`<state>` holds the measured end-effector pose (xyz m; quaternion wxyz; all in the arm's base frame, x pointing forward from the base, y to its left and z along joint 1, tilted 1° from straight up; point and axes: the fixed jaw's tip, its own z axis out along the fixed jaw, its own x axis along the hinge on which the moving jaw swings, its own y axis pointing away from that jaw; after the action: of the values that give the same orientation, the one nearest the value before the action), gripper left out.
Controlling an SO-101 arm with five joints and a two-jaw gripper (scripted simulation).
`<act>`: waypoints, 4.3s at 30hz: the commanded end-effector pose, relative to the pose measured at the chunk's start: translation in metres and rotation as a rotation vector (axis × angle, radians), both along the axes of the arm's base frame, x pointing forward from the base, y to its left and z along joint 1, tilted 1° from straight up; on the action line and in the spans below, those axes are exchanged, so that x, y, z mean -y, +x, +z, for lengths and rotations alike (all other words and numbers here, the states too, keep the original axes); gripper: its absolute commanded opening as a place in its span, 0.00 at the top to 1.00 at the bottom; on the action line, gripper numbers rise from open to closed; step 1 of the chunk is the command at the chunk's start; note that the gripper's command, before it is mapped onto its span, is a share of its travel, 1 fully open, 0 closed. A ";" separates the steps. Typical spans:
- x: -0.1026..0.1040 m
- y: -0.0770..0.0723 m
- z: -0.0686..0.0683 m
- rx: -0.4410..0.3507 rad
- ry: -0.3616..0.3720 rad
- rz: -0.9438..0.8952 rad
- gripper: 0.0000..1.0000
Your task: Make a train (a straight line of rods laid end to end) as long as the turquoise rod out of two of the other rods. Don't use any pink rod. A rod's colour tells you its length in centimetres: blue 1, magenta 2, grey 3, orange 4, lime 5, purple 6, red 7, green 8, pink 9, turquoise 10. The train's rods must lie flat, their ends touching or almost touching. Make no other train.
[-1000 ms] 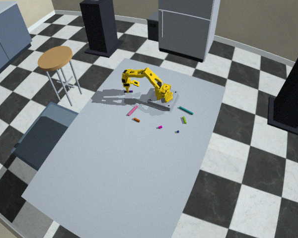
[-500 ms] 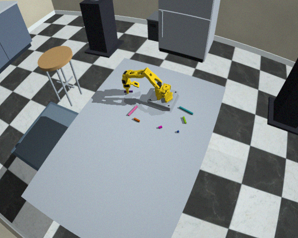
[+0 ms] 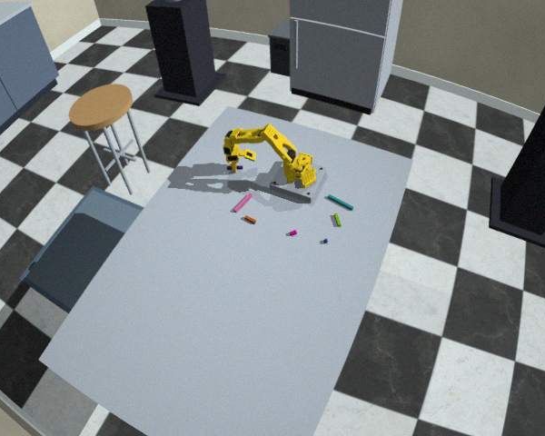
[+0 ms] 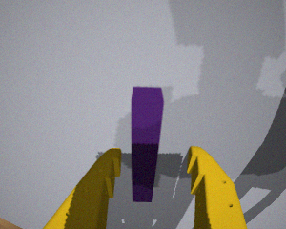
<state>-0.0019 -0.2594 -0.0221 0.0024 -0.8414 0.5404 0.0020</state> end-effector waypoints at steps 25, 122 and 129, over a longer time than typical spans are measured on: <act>-0.005 0.000 -0.007 0.000 0.028 0.001 0.90; -0.008 0.019 0.030 -0.003 0.026 -0.028 1.00; -0.012 0.035 0.030 -0.005 0.025 -0.055 1.00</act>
<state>0.0276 -0.2485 0.0062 0.0164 -0.8284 0.5597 0.0156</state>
